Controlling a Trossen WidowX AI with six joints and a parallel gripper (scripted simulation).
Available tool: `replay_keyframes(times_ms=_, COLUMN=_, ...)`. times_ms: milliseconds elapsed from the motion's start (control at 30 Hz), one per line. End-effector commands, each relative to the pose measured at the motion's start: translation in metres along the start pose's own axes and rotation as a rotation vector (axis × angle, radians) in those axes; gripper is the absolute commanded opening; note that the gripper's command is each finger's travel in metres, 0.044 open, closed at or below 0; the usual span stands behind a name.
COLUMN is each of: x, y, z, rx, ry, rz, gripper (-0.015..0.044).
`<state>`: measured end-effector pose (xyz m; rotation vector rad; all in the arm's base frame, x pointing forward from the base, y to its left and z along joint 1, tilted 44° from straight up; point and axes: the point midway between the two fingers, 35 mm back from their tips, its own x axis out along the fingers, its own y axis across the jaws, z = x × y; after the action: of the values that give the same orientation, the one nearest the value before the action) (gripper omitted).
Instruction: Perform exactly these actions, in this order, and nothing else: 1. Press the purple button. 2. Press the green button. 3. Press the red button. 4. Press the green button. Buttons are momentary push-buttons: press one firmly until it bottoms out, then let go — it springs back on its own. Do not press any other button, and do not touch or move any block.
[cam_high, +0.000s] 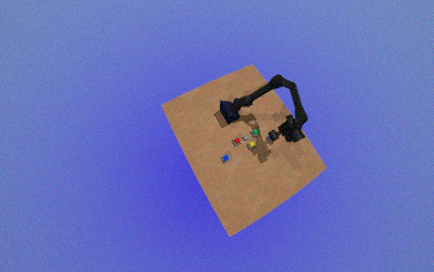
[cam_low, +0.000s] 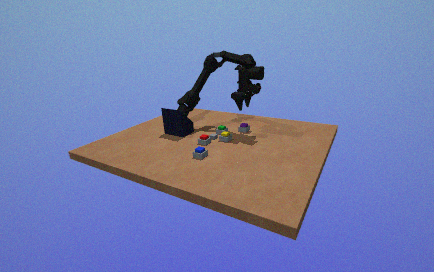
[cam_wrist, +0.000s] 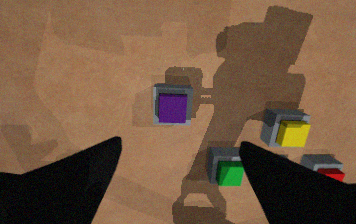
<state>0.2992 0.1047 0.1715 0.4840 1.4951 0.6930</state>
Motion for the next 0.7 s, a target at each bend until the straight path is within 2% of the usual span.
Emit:
replay_keyframes(times_ms=0, x=0.023, y=0.006, z=-0.002, rx=-0.003, ry=0.007, rz=0.015, gripper=0.0321)
replay_keyframes(times_ms=100, x=0.058, y=0.006, z=-0.003, rx=-0.004, ry=0.005, rz=0.018, gripper=0.0242)
replay_keyframes(times_ms=367, x=0.061, y=0.007, z=-0.004, rx=-0.004, ry=0.005, rz=0.019, gripper=0.0032)
replay_keyframes(times_ms=667, x=0.061, y=0.007, z=-0.004, rx=-0.004, ry=0.005, rz=0.019, gripper=0.002)
